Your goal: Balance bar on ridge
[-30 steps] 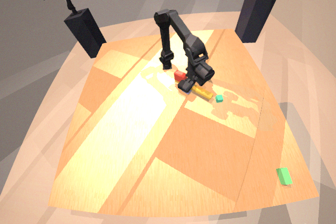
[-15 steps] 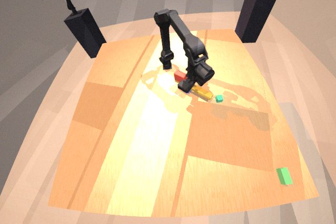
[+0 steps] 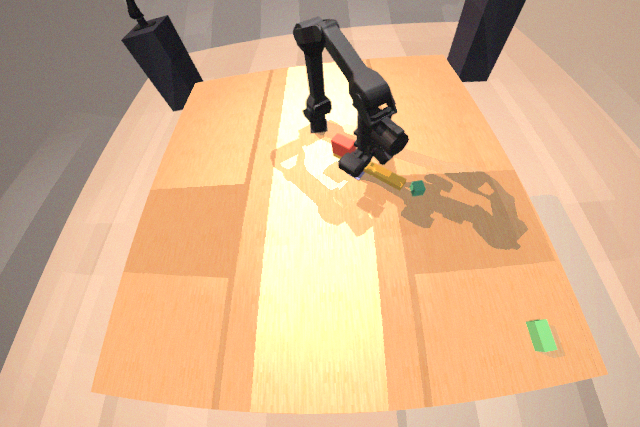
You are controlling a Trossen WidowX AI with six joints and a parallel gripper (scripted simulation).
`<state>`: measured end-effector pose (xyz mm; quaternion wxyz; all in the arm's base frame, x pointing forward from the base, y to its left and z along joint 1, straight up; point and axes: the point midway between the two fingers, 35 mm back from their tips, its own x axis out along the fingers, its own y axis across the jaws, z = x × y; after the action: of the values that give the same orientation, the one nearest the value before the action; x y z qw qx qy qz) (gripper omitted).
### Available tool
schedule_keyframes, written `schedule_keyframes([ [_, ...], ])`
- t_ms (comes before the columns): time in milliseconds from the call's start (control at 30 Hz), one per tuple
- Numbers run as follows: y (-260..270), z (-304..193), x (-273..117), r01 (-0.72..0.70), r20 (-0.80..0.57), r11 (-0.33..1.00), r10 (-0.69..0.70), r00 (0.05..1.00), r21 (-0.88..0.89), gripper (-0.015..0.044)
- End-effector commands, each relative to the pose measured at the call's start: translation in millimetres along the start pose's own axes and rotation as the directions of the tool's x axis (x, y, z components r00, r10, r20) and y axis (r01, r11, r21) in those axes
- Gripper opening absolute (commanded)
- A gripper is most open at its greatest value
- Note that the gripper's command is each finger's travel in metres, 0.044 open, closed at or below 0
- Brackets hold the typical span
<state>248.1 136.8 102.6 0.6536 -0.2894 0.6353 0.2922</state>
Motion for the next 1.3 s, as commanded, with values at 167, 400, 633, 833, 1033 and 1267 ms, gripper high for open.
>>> schedule_keyframes([
  [167, -0.3, -0.1, 1.1, 0.002, -0.001, 1.0, -0.002, 1.0, 0.001, 0.0],
  [400, -0.3, -0.2, 1.6, 0.002, -0.001, 1.0, -0.002, 1.0, 0.001, 0.0],
  [633, -0.2, -0.4, 2.2, 0.002, -0.001, 1.0, -0.002, 1.0, 0.001, 0.0],
  [833, -0.2, -0.5, 2.8, 0.002, -0.001, 1.0, -0.002, 1.0, 0.001, 0.0],
  [1033, -0.1, -0.6, 3.2, 0.002, -0.001, 1.0, -0.002, 1.0, 0.001, 0.0],
  [1267, -0.1, -0.6, 3.8, 0.002, -0.001, 1.0, -0.002, 1.0, 0.001, 0.0],
])
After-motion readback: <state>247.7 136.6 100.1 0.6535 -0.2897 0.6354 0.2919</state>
